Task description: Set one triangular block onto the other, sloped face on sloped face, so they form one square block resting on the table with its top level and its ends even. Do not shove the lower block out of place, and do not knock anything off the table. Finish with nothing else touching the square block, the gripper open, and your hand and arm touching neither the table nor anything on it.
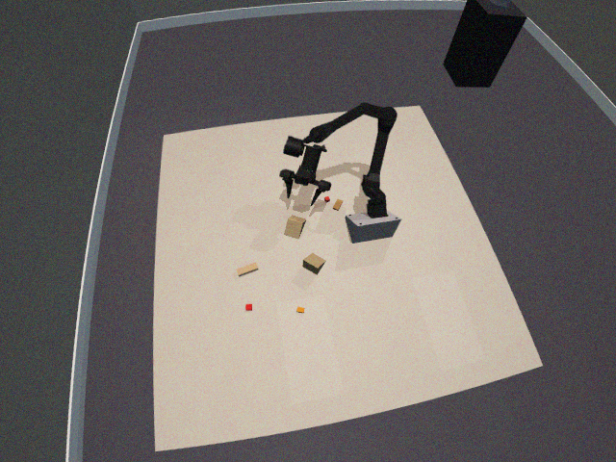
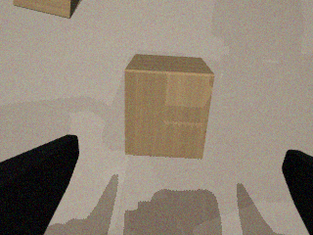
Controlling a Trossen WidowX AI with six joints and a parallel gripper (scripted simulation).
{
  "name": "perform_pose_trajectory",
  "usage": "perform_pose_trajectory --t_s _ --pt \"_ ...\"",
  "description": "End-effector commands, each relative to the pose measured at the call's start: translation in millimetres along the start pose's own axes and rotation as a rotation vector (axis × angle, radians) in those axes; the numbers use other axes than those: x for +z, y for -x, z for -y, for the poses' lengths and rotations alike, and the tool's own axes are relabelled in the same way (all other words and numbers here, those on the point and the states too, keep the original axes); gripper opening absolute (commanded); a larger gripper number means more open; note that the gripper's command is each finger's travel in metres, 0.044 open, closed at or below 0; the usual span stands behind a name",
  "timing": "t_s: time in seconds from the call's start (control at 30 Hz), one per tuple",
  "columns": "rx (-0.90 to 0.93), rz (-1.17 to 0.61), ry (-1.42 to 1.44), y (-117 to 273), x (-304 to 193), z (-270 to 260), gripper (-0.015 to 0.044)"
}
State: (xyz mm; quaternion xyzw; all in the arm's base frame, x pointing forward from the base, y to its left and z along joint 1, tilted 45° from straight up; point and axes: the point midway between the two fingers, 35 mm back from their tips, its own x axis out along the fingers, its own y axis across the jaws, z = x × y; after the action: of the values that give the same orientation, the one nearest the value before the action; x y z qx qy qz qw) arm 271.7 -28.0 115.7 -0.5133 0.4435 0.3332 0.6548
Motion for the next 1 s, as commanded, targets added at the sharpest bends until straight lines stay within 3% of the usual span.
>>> perform_pose_trajectory --t_s 0.0,0.3,0.97 --pt "0.013 -0.011 0.002 -26 -3 0 0.0440" --pt "0.013 -0.011 0.002 -94 -4 -5 0.0440" --pt "0.013 -0.011 0.002 -96 -4 -6 0.0440"
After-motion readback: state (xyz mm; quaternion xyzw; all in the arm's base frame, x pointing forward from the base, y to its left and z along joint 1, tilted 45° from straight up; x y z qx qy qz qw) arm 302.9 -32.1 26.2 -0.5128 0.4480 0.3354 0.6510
